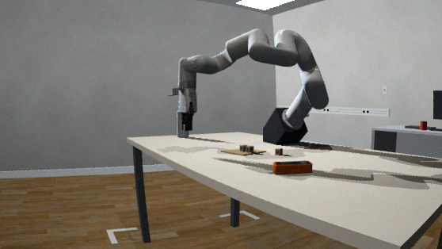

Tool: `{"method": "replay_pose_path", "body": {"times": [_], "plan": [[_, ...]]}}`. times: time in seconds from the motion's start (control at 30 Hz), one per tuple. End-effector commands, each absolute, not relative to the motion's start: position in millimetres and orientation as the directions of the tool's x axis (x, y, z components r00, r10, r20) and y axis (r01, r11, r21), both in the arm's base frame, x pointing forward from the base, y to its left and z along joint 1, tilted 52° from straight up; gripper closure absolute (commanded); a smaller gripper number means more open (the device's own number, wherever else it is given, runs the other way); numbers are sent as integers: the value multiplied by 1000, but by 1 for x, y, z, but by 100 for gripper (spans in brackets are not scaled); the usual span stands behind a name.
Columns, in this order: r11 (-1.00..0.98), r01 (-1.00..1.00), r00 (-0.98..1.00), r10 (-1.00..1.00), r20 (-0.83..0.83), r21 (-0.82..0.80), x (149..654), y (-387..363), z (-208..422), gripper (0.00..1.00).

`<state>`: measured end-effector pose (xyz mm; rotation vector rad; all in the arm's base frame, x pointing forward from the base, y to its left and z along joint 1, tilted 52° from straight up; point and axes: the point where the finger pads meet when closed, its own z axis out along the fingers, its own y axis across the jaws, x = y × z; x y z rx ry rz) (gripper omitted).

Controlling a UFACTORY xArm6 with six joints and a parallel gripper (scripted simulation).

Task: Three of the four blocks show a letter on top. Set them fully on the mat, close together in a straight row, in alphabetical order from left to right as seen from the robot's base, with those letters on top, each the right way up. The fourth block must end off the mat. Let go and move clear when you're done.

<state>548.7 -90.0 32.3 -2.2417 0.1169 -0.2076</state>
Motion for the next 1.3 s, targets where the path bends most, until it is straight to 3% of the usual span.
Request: {"method": "replay_pose_path", "body": {"times": [0.0,0.43,1.27], "plan": [[-628,-12,981,-157,112,-778,548,-95,37,77],[-633,19,981,-137,136,-774,545,-95,37,77],[-593,594,781,262,567,-544,472,-85,44,77]]}}
